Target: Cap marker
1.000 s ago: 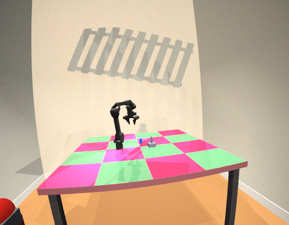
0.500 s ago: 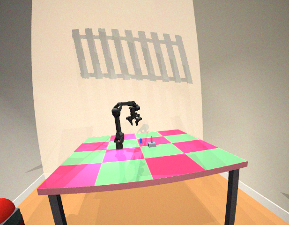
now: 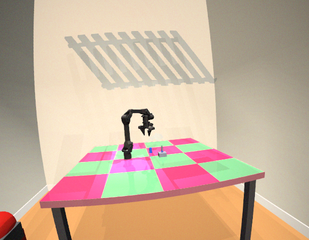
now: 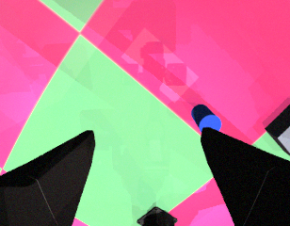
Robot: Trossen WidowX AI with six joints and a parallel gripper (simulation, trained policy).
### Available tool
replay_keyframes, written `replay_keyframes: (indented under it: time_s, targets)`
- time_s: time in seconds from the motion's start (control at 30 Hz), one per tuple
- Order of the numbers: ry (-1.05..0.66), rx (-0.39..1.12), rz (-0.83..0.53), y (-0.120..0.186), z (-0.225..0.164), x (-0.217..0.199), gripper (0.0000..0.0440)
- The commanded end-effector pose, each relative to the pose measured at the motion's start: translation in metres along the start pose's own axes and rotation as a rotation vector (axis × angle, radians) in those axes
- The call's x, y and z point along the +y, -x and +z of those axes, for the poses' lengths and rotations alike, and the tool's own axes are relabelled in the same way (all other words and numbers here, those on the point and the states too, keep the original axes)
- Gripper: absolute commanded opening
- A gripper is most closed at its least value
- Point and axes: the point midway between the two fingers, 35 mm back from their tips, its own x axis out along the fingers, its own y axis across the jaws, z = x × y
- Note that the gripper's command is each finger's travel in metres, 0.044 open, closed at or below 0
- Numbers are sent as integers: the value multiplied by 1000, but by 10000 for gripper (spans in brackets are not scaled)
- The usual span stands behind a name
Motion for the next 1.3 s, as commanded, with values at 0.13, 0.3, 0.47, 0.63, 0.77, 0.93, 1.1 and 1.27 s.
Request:
replay_keyframes:
  time_s: [0.13, 0.3, 0.47, 0.63, 0.77, 0.93, 1.1, 1.27]
  targets:
    - [-33, 36, -4, -7, 1, -18, 318]
    - [-54, 58, -10, -13, 2, -29, 316]
    - [-73, 80, -15, -18, 1, -41, 315]
    - [-89, 100, -18, -23, 1, -52, 313]
    - [-100, 117, -20, -27, 0, -60, 312]
    - [-110, 145, -19, -34, -4, -68, 311]
    - [-117, 180, -14, -41, -9, -74, 310]
    - [-120, 217, -6, -48, -16, -78, 309]
